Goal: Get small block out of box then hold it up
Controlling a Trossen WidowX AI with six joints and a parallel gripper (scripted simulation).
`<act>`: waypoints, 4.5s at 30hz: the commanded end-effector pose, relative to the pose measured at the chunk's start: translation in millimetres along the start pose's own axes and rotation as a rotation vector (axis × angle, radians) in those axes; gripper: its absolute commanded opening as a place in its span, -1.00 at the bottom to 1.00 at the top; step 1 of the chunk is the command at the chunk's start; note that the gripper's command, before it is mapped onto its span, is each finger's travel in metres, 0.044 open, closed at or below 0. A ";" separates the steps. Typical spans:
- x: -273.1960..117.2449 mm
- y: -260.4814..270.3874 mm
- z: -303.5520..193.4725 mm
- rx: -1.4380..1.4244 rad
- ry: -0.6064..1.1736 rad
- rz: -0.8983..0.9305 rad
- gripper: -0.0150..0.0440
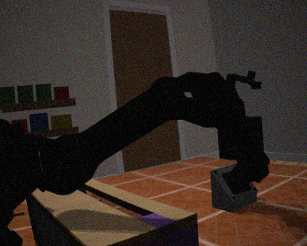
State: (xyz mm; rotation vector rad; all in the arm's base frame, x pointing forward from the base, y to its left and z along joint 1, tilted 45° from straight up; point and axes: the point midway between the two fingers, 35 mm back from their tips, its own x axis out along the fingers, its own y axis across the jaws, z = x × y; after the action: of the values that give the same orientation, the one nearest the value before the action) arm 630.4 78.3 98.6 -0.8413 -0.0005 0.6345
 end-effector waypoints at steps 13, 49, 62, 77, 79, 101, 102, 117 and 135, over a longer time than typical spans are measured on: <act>-85.2 -62.0 5.5 -0.009 0.229 0.061 0.86; -305.3 81.5 52.5 -0.075 0.358 1.065 0.86; -301.0 87.1 52.1 -0.076 0.358 1.064 0.86; -287.0 107.1 51.3 -0.076 0.358 1.063 0.86; -285.3 109.9 51.2 -0.076 0.358 1.063 0.86; -268.3 141.4 51.7 -0.075 0.355 1.062 0.86; -267.6 142.9 51.7 -0.075 0.355 1.062 0.86; -269.6 146.6 31.7 -0.075 0.359 1.068 0.86; -273.5 149.4 -11.4 -0.077 0.361 1.068 0.86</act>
State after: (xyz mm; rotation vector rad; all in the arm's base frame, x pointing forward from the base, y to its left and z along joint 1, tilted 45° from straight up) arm 330.3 9.6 62.5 -0.9939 0.7952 1.4701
